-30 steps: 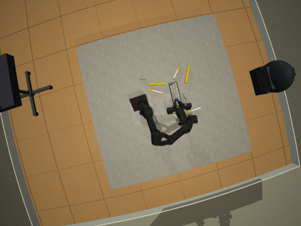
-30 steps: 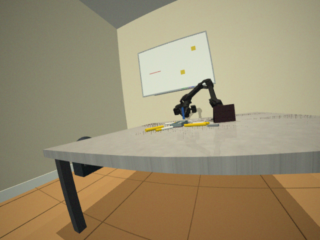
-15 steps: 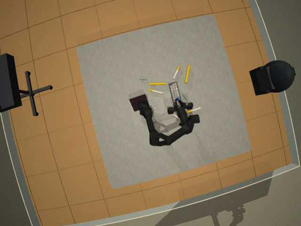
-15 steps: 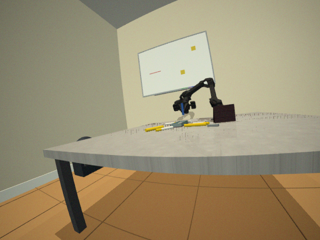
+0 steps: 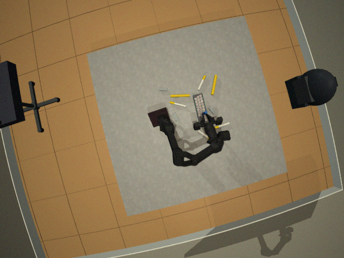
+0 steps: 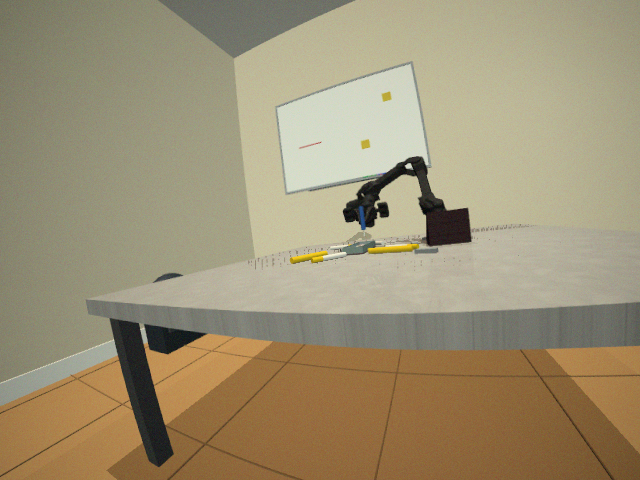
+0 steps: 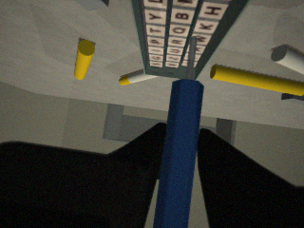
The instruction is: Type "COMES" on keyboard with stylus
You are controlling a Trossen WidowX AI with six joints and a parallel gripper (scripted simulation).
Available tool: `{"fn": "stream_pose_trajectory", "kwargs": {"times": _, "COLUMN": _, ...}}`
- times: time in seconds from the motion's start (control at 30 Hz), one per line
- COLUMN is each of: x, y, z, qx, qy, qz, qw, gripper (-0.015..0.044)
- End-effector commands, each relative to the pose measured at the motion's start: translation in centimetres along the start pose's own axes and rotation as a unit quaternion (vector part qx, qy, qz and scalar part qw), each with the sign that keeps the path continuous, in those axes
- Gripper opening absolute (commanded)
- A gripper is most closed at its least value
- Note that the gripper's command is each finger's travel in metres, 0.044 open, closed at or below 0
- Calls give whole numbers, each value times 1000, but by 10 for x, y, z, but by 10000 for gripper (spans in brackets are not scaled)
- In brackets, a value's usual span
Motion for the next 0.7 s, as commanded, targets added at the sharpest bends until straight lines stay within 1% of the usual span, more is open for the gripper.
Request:
{"fn": "stream_pose_trajectory", "kwargs": {"times": 0.0, "x": 3, "y": -2, "z": 15, "qx": -1, "qy": 1, "qz": 2, "qw": 1000, "gripper": 0}}
{"fn": "stream_pose_trajectory", "kwargs": {"times": 0.13, "x": 5, "y": -2, "z": 27, "qx": -1, "qy": 2, "qz": 3, "qw": 1000, "gripper": 0}}
{"fn": "stream_pose_trajectory", "kwargs": {"times": 0.53, "x": -5, "y": 15, "z": 27, "qx": -1, "qy": 2, "qz": 3, "qw": 1000, "gripper": 0}}
{"fn": "stream_pose_trajectory", "kwargs": {"times": 0.63, "x": -7, "y": 16, "z": 28, "qx": -1, "qy": 2, "qz": 3, "qw": 1000, "gripper": 79}}
{"fn": "stream_pose_trajectory", "kwargs": {"times": 0.67, "x": -7, "y": 17, "z": 28, "qx": -1, "qy": 2, "qz": 3, "qw": 1000, "gripper": 81}}
Point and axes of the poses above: the point midway between the two fingers, 35 mm back from their tips, its own x axis back along the fingers, its own z axis across the jaws, y = z × x, the point moved 1 cm from there along x, back along the fingers
